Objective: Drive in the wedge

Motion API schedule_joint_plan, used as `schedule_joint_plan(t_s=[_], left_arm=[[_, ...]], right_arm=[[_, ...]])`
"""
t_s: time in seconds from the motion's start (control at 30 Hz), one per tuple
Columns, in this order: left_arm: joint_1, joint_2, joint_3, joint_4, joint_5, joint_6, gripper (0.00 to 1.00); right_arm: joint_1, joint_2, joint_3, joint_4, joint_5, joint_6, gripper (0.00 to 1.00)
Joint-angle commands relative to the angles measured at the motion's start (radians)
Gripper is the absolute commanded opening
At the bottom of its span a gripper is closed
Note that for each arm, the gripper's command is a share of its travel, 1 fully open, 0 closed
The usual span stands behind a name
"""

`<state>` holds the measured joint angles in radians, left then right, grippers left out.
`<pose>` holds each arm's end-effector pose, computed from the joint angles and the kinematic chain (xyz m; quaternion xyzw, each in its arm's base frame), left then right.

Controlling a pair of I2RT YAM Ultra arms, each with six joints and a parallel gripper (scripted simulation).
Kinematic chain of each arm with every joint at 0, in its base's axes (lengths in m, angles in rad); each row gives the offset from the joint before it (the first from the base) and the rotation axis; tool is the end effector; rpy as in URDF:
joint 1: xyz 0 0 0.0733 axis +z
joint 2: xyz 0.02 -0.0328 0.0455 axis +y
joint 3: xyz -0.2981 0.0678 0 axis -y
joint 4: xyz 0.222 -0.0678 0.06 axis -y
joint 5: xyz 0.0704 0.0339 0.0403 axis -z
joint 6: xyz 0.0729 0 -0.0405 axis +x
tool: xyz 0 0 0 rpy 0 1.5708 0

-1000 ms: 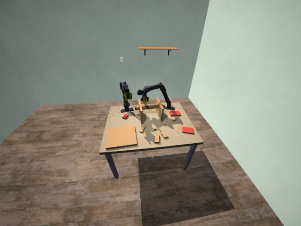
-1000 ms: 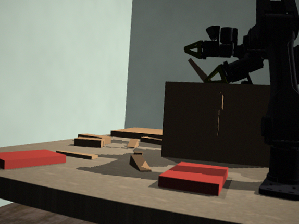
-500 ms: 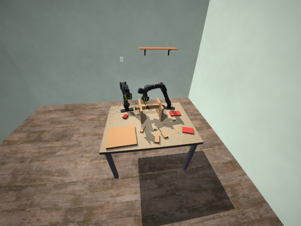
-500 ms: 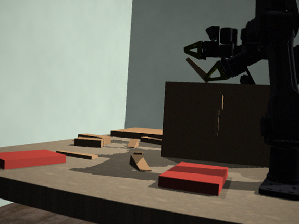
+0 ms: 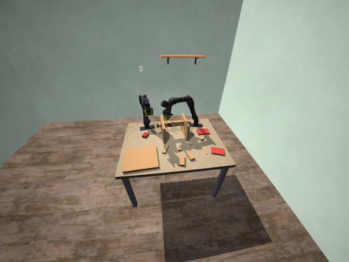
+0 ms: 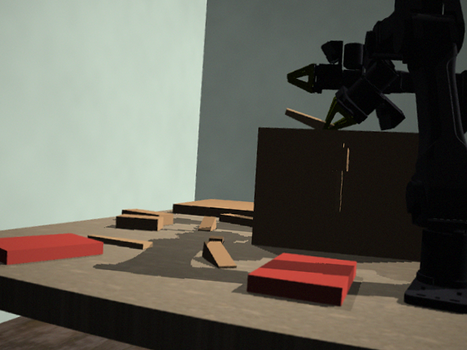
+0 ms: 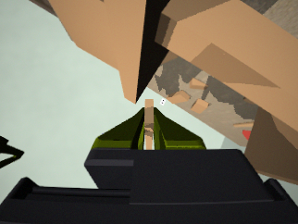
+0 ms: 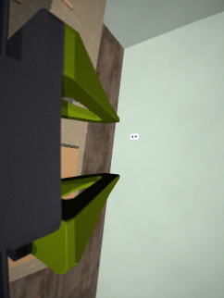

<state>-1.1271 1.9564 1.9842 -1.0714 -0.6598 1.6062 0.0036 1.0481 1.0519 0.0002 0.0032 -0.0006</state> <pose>0.2202 -0.3566 0.3504 0.8773 0.2678 0.3623 0.1653 0.2362 0.0017 0.4383 -0.0003 0.7057 -0.0001 0.7085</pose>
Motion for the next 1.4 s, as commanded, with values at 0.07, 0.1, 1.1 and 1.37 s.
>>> schedule_joint_plan(t_s=[0.07, 0.1, 1.1, 1.37], left_arm=[[0.039, -0.063, 0.061, 0.016, 0.169, -0.213, 0.02], [0.043, -0.066, 0.070, 0.016, 0.195, -0.244, 0.02], [0.202, -0.108, 0.484, 0.123, 0.892, -1.083, 0.02], [0.188, -0.114, 0.624, 0.255, 1.006, -1.354, 0.02]], right_arm=[[-0.011, -0.025, 0.014, -0.001, -0.004, 0.005, 0.43], [-0.011, -0.025, 0.014, -0.001, -0.004, 0.005, 0.43], [-0.011, -0.025, 0.014, -0.001, -0.004, 0.005, 0.43], [-0.011, -0.025, 0.014, -0.001, -0.004, 0.005, 0.43]])
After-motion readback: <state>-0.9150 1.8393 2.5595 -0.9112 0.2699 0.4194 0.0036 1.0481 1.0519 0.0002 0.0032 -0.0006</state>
